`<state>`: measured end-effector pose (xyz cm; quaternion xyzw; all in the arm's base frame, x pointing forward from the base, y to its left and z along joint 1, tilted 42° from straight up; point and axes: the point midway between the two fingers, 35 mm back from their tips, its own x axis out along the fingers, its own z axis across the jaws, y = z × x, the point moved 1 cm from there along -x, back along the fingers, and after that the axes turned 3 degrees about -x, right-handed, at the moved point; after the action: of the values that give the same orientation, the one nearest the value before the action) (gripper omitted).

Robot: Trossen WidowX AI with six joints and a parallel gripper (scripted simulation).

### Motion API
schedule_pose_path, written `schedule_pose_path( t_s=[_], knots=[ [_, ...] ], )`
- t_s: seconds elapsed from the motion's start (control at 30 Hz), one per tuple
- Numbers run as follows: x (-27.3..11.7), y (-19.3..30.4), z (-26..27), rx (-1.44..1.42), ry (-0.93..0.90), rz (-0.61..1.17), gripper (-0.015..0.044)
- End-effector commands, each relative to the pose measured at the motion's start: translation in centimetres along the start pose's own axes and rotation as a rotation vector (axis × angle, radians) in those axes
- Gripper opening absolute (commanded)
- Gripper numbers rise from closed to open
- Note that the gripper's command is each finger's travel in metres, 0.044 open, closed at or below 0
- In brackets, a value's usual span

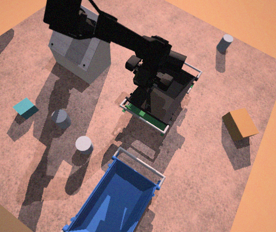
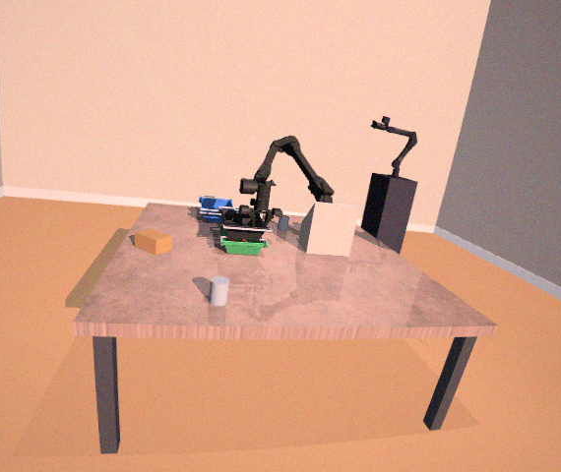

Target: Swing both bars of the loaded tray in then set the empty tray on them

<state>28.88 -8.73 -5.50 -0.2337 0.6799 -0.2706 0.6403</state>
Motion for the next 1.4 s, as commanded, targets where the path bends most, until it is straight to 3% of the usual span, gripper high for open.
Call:
schedule_pose_path(
  t_s=[0.0, 0.43, 0.73, 1.17, 1.37],
  knots=[
    [0.0, 0.0, -0.1, -0.006, 0.003, 0.001, 0.0249],
    [0.0, 0.0, -0.1, -0.006, 0.003, 0.001, 0.044],
    [-0.7, 0.1, 0.1, -0.001, 0.0, 0.002, 0.044],
    [-10.3, 0.1, 0.2, -0.005, 0.002, 0.007, 0.044],
    [-10.9, 0.1, -0.8, -0.007, 0.002, 0.006, 0.044]
  ],
)
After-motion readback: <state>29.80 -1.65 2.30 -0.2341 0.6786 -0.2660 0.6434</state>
